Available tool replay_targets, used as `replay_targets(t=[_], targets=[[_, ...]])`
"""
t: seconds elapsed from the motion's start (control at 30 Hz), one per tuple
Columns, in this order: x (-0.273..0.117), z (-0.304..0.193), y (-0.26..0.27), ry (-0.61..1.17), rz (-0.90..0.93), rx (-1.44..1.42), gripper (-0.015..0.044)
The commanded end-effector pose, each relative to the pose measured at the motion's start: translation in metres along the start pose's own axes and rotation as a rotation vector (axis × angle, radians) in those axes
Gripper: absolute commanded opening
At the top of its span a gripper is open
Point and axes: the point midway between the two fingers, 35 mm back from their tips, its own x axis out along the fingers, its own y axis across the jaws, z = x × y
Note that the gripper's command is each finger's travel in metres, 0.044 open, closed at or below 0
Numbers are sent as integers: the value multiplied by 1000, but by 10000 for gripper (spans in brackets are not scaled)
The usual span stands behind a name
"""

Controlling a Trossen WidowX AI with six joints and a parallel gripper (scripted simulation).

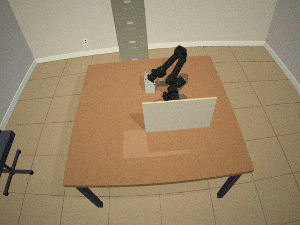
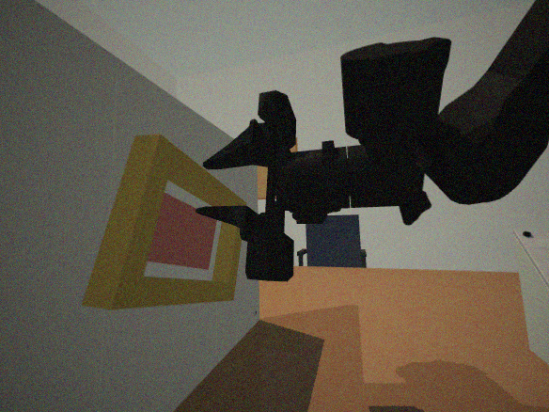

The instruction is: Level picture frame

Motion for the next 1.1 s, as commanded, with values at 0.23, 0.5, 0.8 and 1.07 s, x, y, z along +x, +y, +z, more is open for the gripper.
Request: replay_targets(t=[0.23, 0.5, 0.8, 1.07], targets=[[1, -2, 1, 5, 2, 6, 174], [1, -2, 1, 5, 2, 6, 120], [1, -2, 1, 5, 2, 6, 60], [1, -2, 1, 5, 2, 6, 0]])
